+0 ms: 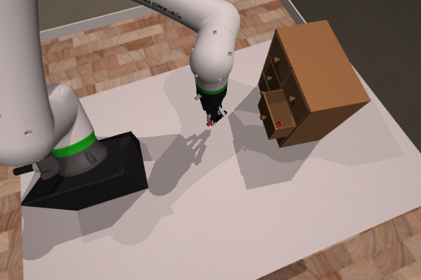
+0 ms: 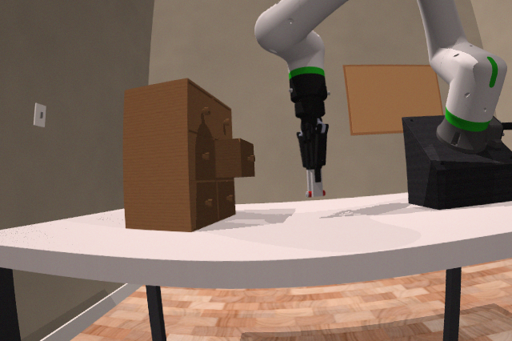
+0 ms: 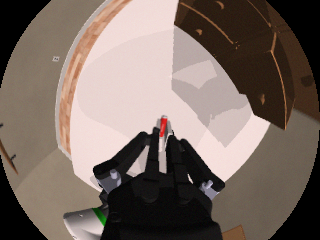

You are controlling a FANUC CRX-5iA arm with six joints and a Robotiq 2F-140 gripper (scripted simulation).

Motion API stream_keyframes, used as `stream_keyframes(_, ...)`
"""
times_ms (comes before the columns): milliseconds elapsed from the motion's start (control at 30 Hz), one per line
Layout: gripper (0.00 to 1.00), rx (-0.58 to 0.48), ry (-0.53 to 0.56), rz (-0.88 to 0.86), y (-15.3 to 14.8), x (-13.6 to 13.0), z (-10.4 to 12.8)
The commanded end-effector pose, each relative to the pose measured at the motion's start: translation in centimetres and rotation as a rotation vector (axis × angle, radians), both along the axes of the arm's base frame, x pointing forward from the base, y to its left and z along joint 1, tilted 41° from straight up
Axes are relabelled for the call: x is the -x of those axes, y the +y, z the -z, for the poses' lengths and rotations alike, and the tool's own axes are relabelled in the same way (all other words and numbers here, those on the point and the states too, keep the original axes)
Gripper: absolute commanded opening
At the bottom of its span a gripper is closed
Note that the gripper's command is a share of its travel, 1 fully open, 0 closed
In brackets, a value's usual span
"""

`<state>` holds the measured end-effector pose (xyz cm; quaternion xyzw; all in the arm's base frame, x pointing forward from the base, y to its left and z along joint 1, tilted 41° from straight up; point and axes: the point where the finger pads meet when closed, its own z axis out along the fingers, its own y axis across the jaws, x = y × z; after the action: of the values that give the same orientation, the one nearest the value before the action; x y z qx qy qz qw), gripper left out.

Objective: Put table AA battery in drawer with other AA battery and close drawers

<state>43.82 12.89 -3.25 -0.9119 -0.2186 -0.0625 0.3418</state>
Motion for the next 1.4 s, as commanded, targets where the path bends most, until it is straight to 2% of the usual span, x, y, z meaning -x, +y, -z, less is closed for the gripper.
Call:
stream_keyframes(0, 0.06, 0.001, 0.001, -0.001, -2.1, 0.0, -2.5)
stream_keyframes(100, 0.06, 0.001, 0.001, -0.001, -2.9, -0.1, -3.4)
stream_keyframes(533, 0.06, 0.001, -0.005, -0.009, -2.9, -0.1, -3.4)
stream_keyframes(733, 0.06, -0.002, -0.048, -0.058, -3.0, -0.1, -3.4)
stream_keyframes(1033, 0.06, -0.012, -0.227, -0.267, -3.1, -0.3, -3.3)
stream_keyframes(1100, 0.06, -0.012, -0.227, -0.267, -3.1, -0.3, -3.3)
stream_keyframes(1367, 0.06, -0.026, -0.485, -0.568, -3.3, -0.7, -3.1)
